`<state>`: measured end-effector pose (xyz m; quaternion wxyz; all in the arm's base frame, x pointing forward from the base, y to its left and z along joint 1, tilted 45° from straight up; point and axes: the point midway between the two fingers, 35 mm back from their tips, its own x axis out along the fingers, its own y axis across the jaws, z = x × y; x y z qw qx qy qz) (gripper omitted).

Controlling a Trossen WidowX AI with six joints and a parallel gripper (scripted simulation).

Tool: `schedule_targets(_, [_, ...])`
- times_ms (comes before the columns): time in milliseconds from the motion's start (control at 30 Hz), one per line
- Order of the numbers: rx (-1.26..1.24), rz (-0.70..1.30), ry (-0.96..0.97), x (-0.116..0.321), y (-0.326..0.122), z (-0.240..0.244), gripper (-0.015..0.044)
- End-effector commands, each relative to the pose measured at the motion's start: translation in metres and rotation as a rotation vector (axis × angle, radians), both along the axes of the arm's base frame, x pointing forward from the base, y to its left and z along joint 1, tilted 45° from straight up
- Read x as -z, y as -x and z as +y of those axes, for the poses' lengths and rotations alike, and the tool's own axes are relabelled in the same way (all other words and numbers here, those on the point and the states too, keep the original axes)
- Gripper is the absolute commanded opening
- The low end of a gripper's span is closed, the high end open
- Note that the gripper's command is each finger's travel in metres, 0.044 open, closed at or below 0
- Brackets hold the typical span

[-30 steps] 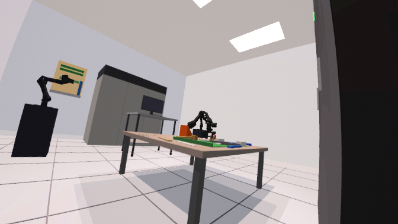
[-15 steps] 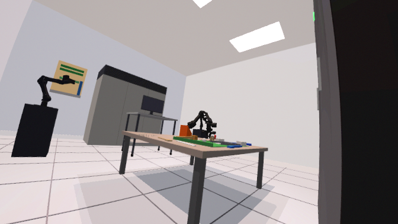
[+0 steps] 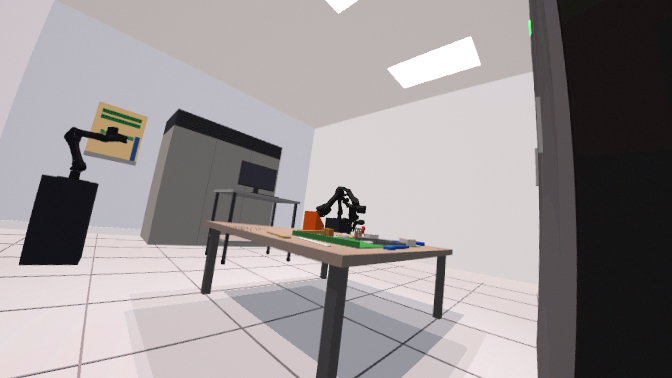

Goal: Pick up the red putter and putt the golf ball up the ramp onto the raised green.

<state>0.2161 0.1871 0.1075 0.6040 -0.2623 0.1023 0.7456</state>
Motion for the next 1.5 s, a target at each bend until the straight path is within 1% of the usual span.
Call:
schedule_targets(0, [0.002,-0.014,0.000,-0.013,-0.006,-0.013,0.0000])
schedule_targets(467, [0.002,-0.008,-0.011,-0.060,-0.005,-0.055,0.0000])
schedule_targets(567, [0.002,-0.008,-0.012,-0.062,-0.004,-0.057,0.0000])
schedule_targets(600, [0.006,0.003,-0.001,-0.054,-0.004,-0.053,0.0000])
schedule_targets(767, [0.091,0.101,0.039,-0.043,-0.015,-0.066,0.0000])
schedule_targets(1033, [0.327,0.372,0.147,-0.007,-0.038,-0.107,0.0000])
schedule_targets(1467, [0.701,0.795,0.266,0.050,-0.057,-0.180,0.0000])
